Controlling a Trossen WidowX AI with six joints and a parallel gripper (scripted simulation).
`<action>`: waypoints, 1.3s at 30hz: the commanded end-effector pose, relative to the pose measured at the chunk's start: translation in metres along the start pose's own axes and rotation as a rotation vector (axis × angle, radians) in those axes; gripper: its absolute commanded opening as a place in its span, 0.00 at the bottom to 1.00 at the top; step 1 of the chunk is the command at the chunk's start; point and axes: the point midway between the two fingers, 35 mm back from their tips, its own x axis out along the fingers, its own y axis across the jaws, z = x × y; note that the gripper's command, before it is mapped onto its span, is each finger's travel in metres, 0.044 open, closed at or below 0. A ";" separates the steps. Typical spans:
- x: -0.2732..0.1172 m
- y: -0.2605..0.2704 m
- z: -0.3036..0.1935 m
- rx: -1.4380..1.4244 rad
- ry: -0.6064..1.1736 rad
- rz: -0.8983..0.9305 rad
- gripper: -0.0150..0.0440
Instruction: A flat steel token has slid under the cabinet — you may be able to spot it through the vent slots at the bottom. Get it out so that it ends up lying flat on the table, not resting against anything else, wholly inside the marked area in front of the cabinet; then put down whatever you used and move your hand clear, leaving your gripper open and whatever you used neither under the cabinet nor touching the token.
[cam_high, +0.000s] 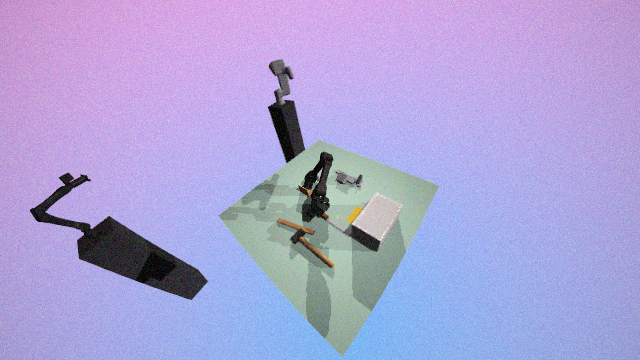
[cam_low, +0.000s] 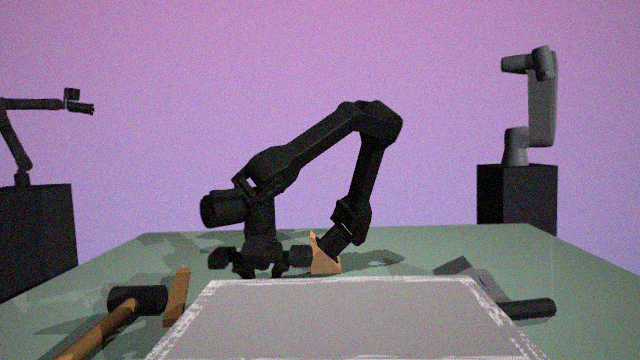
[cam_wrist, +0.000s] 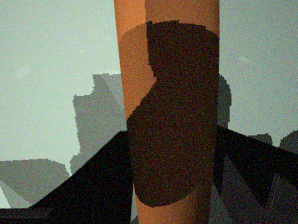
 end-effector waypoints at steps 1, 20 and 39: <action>-0.001 -0.001 0.000 0.034 -0.004 0.000 0.25; -0.001 -0.001 0.000 0.186 -0.003 0.000 0.25; -0.001 -0.001 0.000 0.337 -0.003 0.000 0.25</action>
